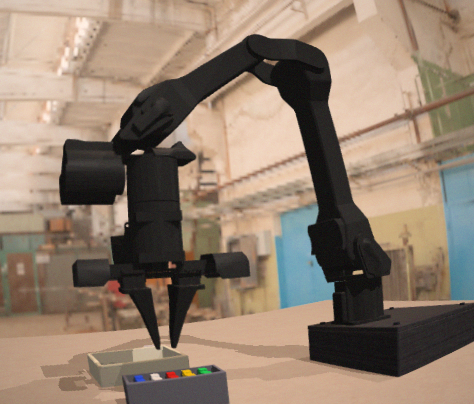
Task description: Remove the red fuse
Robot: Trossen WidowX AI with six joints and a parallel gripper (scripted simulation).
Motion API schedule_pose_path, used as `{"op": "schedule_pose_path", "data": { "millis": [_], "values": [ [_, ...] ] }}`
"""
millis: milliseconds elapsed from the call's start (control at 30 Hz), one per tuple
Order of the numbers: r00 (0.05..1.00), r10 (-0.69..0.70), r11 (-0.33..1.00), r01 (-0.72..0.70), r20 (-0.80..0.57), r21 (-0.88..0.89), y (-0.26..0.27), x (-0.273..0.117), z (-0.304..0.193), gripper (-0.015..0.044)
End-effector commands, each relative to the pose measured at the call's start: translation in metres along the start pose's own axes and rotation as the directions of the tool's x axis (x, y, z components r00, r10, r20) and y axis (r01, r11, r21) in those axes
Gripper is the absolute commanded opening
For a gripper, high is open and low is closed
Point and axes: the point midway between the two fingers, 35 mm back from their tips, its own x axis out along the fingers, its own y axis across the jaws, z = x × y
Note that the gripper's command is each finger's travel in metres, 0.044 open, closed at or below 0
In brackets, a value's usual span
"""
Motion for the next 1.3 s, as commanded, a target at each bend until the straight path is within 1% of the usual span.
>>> {"op": "schedule_pose_path", "data": {
  "millis": [0,667,1267],
  "values": [
    [1.000,-0.016,1.000,0.016,-0.001,-0.005,-0.002,0.008,0.000,0.0068],
    [1.000,-0.016,1.000,0.016,-0.001,-0.005,-0.003,0.027,0.000,0.0068],
    [1.000,-0.016,1.000,0.016,-0.001,-0.005,-0.004,0.031,0.000,0.0068]
  ]
}}
